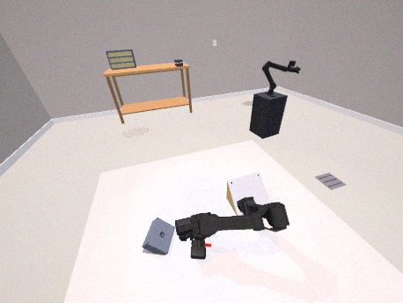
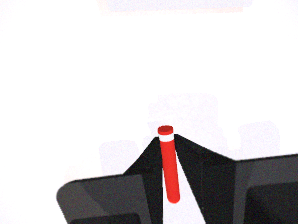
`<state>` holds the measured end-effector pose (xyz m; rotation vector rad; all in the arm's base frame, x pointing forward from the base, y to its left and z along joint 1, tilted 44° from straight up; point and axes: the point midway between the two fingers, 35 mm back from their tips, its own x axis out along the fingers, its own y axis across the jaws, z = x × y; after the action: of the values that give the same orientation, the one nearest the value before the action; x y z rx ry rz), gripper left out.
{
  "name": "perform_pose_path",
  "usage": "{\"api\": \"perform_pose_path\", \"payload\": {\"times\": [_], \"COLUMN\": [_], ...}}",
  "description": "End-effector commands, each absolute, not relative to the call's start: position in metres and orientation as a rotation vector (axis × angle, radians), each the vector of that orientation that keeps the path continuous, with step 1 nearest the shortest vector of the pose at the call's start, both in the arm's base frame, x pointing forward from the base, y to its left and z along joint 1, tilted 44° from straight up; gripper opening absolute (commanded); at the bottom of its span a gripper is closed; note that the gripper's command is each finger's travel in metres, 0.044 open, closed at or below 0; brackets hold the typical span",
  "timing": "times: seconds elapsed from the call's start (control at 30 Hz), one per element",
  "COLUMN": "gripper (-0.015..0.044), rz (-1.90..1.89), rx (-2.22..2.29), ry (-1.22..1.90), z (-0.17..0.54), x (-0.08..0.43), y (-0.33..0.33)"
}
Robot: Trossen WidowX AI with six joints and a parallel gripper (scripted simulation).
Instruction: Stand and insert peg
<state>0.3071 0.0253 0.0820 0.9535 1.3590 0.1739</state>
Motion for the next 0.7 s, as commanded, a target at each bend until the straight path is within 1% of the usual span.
{"api": "perform_pose_path", "payload": {"times": [0.0,0.67], "gripper": [0.0049,0.0049], "rz": [0.15,0.065], "rx": [0.955,0.947], "ry": [1.331,1.172], "z": [0.0823,0.0912], "x": [0.3039,0.2945], "y": [0.0244,0.0212]}}
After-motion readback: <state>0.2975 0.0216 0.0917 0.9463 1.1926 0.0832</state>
